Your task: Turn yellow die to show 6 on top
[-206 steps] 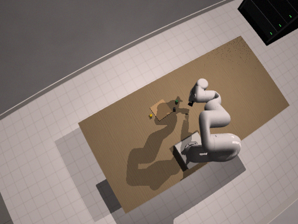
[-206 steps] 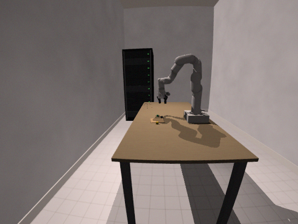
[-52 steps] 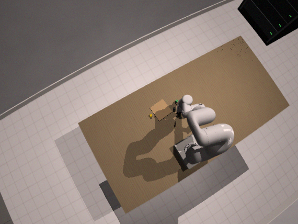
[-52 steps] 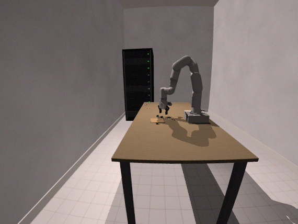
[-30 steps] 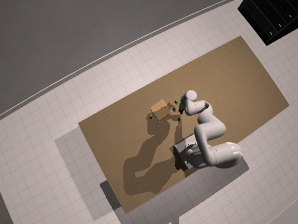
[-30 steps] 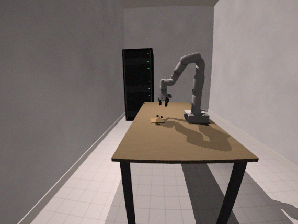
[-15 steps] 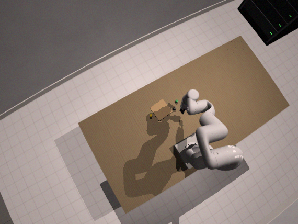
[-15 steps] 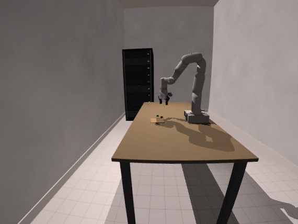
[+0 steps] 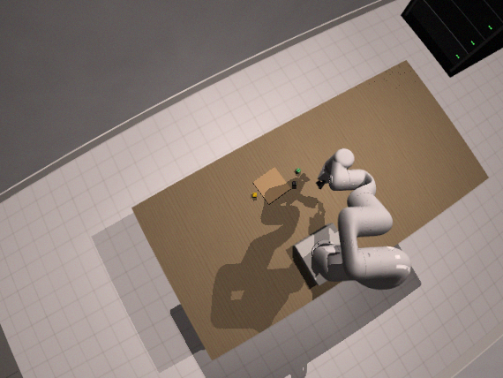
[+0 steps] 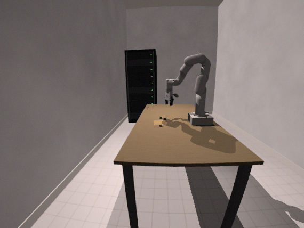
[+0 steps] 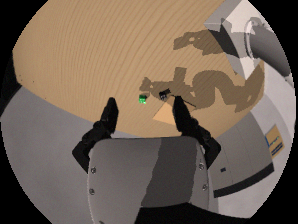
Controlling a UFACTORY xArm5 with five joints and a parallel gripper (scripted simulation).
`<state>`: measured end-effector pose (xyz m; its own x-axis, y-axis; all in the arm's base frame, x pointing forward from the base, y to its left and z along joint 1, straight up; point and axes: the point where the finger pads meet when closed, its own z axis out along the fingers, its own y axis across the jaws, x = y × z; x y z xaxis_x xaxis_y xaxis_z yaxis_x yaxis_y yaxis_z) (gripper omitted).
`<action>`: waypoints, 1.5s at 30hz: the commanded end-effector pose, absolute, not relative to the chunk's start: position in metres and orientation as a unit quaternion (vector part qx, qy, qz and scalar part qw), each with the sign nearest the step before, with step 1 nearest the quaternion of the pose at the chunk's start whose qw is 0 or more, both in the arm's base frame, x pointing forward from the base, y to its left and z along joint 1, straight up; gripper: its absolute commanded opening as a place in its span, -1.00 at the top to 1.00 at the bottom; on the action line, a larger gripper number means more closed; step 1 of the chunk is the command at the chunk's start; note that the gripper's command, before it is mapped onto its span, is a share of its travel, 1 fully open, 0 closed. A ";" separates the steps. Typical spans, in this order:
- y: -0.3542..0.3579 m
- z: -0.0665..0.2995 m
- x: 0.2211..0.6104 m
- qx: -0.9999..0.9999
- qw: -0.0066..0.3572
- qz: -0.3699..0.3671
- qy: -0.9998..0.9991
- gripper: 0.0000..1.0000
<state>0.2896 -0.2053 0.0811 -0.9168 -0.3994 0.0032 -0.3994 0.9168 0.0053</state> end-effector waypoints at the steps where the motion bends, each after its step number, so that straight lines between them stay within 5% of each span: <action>1: -0.236 0.082 0.271 0.155 0.001 -0.001 -0.988 -1.00; 19: -0.322 0.083 0.166 -0.052 0.001 -0.001 -0.999 -1.00; 45: -0.362 0.083 -0.072 -0.406 0.000 -0.001 -0.914 -1.00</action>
<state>-0.0302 -0.3611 0.0822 -0.7493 0.6622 0.0035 0.6623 0.7493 0.0047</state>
